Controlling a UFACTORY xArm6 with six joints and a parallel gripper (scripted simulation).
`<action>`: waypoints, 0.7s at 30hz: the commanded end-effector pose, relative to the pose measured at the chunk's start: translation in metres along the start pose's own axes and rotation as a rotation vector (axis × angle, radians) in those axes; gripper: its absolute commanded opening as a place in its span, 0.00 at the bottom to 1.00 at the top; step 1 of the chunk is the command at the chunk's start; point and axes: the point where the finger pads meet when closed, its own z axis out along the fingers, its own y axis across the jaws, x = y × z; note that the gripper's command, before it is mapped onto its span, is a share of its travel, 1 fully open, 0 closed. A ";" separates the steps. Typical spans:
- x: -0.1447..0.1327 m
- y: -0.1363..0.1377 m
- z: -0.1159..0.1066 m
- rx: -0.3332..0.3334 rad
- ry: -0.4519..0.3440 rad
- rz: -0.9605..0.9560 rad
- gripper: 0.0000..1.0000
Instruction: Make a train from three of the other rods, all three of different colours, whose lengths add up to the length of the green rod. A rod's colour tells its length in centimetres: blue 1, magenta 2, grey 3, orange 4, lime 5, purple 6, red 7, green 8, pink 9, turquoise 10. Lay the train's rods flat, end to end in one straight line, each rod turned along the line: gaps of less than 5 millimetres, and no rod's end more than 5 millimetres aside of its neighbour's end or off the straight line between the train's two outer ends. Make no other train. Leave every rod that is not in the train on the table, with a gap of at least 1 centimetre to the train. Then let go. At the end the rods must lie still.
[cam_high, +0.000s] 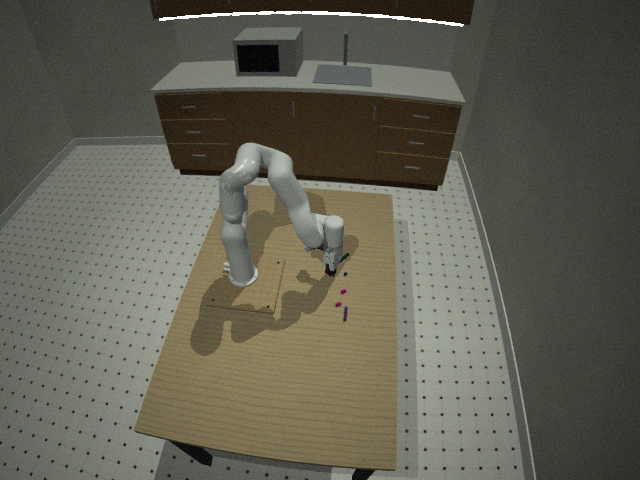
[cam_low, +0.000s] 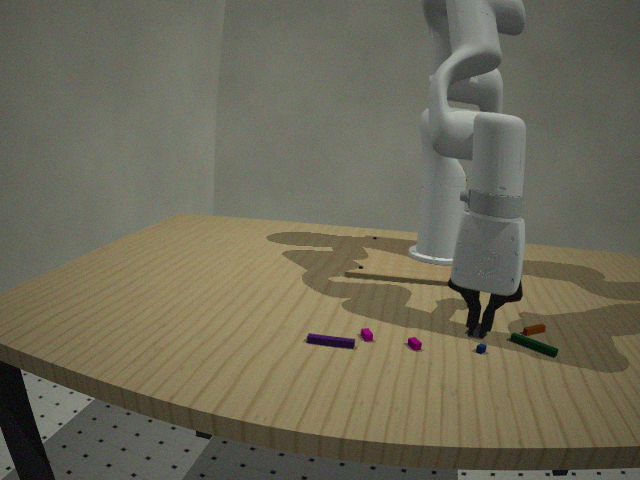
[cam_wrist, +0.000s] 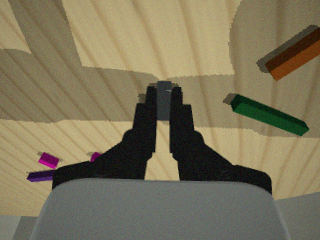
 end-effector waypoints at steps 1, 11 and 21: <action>-0.001 0.001 -0.001 -0.002 -0.003 0.000 0.04; -0.001 0.001 -0.001 -0.002 -0.003 0.000 0.04; -0.001 0.001 -0.012 -0.002 -0.003 0.000 0.04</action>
